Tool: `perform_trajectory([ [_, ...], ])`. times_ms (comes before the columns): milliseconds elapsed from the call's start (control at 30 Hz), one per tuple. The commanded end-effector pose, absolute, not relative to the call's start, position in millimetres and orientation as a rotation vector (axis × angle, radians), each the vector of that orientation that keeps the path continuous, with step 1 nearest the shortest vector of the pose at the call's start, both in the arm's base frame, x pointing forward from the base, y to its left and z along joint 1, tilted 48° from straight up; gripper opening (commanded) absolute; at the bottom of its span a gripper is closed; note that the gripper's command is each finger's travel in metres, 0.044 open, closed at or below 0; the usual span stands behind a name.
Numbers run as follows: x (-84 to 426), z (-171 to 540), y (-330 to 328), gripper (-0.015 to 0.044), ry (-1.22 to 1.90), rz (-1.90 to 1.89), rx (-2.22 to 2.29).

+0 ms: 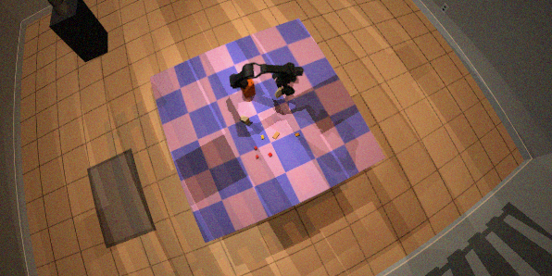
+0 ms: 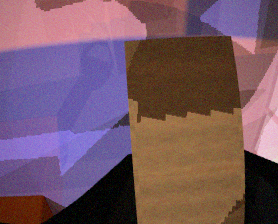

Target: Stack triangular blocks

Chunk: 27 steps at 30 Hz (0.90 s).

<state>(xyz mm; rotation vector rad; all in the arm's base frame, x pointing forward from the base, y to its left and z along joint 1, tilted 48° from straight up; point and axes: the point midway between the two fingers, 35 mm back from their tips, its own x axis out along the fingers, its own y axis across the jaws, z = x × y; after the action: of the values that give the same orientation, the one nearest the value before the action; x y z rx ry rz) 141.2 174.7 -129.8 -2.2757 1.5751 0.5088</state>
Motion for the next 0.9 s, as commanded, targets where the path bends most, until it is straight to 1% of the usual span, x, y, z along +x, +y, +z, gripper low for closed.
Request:
perform_trajectory([
  [0, 141.9, -127.3, 175.6, 0.0000, 1.516, 0.440, -2.169],
  [867, 139.6, -121.8, 170.1, 0.0000, 1.239, 0.093, -1.371],
])
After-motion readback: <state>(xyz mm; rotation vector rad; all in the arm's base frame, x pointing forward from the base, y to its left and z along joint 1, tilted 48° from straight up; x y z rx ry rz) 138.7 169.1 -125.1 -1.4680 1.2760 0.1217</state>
